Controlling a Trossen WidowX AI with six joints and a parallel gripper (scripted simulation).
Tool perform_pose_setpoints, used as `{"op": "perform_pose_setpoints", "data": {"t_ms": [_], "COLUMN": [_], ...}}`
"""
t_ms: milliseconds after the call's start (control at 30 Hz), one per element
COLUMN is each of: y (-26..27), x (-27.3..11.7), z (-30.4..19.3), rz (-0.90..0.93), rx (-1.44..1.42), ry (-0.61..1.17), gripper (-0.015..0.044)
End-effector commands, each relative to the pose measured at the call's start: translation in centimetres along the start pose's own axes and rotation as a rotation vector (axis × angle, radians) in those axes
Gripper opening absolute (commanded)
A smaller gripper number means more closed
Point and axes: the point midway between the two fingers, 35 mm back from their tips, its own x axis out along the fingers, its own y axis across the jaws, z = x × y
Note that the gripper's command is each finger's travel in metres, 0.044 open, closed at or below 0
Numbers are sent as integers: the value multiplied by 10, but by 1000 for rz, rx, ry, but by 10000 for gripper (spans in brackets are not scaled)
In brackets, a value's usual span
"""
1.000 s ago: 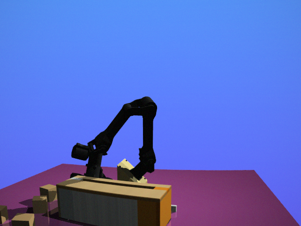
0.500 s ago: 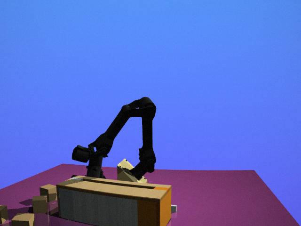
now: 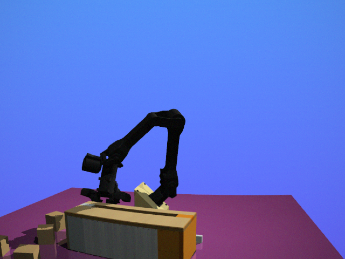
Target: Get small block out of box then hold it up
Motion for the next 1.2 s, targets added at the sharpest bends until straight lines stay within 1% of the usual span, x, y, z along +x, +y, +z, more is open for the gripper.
{"op": "perform_pose_setpoints", "data": {"t_ms": [0,200,467,867,1167], "y": [1,1,1,-19,-21], "x": [-12,-18,-56,-94,-96], "z": [-6,-11,-38,-62,-63], "rz": [6,23,118,178,181], "rx": [-9,8,108,339,353], "ry": [4,10,51,88,91], "gripper": [0,0,0,0,0]}}
